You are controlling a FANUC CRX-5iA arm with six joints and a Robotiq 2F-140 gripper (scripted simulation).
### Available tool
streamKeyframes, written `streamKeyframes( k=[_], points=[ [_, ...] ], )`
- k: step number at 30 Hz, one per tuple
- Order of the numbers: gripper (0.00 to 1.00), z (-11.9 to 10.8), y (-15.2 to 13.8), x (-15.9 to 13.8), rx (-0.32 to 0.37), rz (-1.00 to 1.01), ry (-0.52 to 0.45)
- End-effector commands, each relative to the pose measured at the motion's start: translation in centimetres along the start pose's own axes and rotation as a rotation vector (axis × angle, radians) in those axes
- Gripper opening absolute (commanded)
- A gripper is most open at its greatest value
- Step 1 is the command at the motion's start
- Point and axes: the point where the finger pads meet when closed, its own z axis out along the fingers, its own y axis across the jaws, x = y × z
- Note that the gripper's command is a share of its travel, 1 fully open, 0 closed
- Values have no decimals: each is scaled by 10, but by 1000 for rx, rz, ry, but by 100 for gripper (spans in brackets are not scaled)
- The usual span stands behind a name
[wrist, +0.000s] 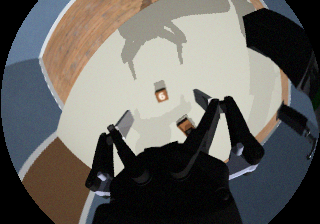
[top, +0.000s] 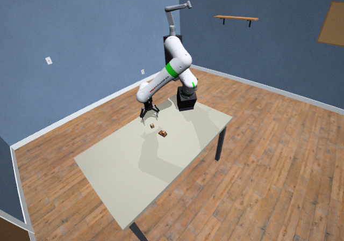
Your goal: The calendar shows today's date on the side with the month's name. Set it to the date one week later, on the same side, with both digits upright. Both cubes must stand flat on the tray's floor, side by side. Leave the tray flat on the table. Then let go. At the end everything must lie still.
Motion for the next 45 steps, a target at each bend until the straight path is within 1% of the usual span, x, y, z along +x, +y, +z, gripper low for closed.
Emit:
streamKeyframes(
  k=[1,3,5,8,11,12,13,14,15,16,20,22,24,28,30,31,33,34,35,37,39,41,43,45],
  points=[
    [100,0,0,0,0,83,1],
    [100,-1,0,0,0,167,1],
    [100,-1,0,0,0,167,1],
    [100,-1,0,0,0,336,1],
    [100,-2,0,0,0,403,1],
    [100,-2,0,0,0,474,1],
    [100,-2,0,0,0,475,1],
    [100,-2,0,0,0,544,1],
    [100,-2,0,0,0,553,1],
    [100,-3,0,0,0,615,1],
    [100,-3,0,0,0,757,1],
    [100,-3,0,0,0,757,1],
    [100,-4,0,0,0,891,1],
    [100,-4,0,1,0,1003,1],
    [100,-4,0,1,0,1094,1],
    [100,-4,0,1,0,1103,1],
    [100,-5,0,1,1,1203,1],
    [100,-5,0,1,1,1204,1],
    [100,-5,0,1,1,1275,1],
    [100,-5,0,1,1,1343,1],
    [100,-5,0,1,1,1343,1],
    [100,-6,0,1,1,1478,1],
    [100,-6,0,1,1,1517,1],
    [100,-6,0,1,1,1609,1]
  ],
)
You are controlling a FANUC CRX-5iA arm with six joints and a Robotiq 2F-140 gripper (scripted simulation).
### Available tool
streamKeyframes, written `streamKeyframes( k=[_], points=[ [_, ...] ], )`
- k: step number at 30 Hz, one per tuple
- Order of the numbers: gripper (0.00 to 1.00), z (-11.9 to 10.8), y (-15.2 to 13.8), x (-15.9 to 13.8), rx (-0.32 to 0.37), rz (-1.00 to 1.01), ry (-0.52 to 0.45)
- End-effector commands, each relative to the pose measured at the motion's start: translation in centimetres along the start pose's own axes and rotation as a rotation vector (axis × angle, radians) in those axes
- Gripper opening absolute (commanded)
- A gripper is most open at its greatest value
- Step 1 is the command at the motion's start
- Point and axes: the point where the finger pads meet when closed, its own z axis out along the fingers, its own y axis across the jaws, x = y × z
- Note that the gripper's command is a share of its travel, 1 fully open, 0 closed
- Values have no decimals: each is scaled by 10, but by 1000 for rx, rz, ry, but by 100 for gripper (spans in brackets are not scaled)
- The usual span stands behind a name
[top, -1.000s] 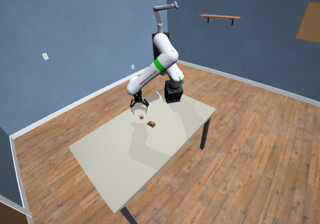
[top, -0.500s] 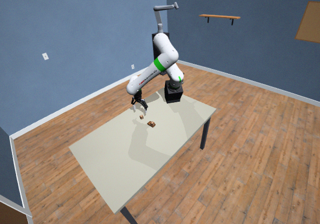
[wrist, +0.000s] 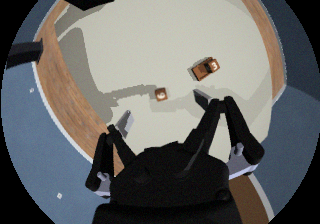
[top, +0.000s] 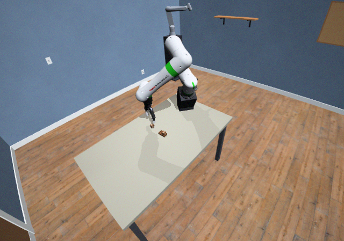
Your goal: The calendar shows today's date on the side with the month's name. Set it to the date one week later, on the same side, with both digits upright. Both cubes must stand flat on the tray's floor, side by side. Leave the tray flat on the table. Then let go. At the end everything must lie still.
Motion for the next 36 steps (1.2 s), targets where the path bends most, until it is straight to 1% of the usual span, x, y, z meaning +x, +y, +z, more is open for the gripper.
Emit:
streamKeyframes(
  k=[1,6,7,9,11,12,15,16,17,20,21,22,26,28,31,34,36],
  points=[
    [100,-1,0,0,14,151,8],
    [100,-2,0,0,15,354,7],
    [100,-2,0,0,15,358,7],
    [100,-2,0,0,15,460,6],
    [100,-2,0,0,15,460,6],
    [100,-2,0,0,16,560,5],
    [100,-3,0,0,16,653,5],
    [100,-3,0,0,16,657,5],
    [100,-3,0,0,16,727,4],
    [100,-3,-1,0,16,833,3],
    [100,-3,-1,0,16,841,3],
    [100,-4,-1,0,17,906,3],
    [100,-4,-1,0,17,1048,2],
    [100,-4,-1,0,17,1048,2],
    [100,-5,-1,0,17,1206,0],
    [100,-5,-1,0,17,1289,-1],
    [100,-6,-1,0,18,1382,-1]
  ],
)
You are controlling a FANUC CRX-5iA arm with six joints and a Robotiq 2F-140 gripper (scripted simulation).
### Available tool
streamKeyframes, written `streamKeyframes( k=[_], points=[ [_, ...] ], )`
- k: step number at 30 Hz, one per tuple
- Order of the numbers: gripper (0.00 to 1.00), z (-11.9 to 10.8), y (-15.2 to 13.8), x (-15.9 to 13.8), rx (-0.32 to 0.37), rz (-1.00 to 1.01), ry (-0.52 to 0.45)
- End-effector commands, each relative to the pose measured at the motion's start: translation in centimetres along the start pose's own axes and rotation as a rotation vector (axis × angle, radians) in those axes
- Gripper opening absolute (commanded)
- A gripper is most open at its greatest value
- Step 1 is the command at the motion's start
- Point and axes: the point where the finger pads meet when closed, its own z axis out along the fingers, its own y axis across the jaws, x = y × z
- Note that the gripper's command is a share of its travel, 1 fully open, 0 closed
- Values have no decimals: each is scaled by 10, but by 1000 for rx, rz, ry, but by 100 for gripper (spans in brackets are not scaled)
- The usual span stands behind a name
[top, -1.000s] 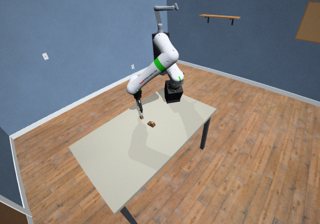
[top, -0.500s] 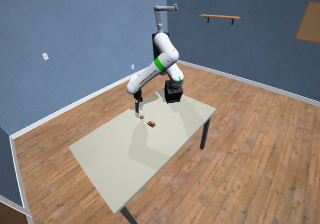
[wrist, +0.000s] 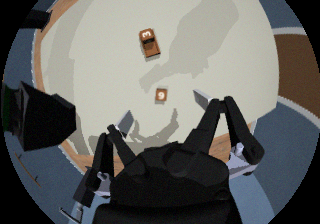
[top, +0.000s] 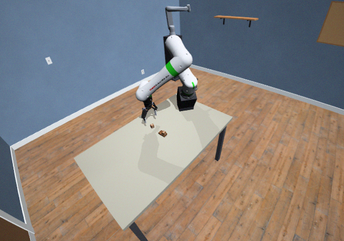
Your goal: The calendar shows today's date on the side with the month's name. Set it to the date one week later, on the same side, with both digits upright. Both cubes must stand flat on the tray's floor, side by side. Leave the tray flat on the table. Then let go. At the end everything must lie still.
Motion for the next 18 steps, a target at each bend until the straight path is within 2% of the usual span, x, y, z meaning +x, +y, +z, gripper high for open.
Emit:
streamKeyframes(
  k=[1,7,15,16,18],
  points=[
    [100,-1,0,0,12,151,-10],
    [100,-2,0,0,11,336,-11],
    [100,-2,0,0,10,369,-12],
    [29,-2,0,0,10,369,-12],
    [29,-2,0,0,10,369,-12]
  ],
)
